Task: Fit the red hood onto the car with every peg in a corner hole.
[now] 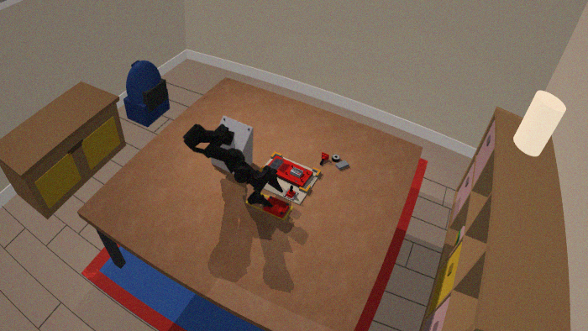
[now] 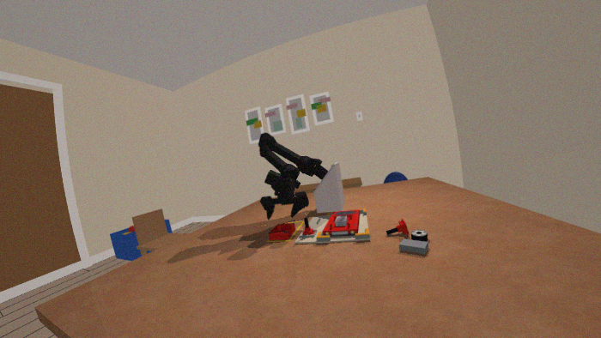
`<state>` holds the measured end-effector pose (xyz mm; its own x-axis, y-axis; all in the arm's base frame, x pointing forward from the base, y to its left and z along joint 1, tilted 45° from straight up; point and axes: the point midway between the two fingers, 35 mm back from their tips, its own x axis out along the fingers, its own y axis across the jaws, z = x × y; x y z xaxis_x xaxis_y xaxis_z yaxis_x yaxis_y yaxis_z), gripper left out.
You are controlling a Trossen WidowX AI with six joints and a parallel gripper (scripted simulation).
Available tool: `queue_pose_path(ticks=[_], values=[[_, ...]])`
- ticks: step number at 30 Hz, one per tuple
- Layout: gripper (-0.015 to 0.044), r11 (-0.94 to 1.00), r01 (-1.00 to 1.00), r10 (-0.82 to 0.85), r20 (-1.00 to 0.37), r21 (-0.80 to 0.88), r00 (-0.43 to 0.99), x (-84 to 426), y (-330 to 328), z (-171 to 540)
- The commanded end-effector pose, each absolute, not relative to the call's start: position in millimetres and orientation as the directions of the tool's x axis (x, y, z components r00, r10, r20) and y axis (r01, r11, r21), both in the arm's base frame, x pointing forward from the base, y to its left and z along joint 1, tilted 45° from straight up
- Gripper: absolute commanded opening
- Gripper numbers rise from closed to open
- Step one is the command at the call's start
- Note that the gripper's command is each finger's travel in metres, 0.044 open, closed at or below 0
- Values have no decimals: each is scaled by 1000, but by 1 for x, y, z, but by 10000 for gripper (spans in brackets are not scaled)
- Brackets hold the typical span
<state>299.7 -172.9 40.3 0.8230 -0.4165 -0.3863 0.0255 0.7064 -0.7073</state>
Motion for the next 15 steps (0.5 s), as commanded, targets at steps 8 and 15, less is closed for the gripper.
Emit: queue_pose_path(ticks=[8, 15], values=[[440, 703, 25, -416, -382, -711, 826, 300, -179, 36], [440, 703, 26, -416, -381, -711, 826, 300, -182, 32]])
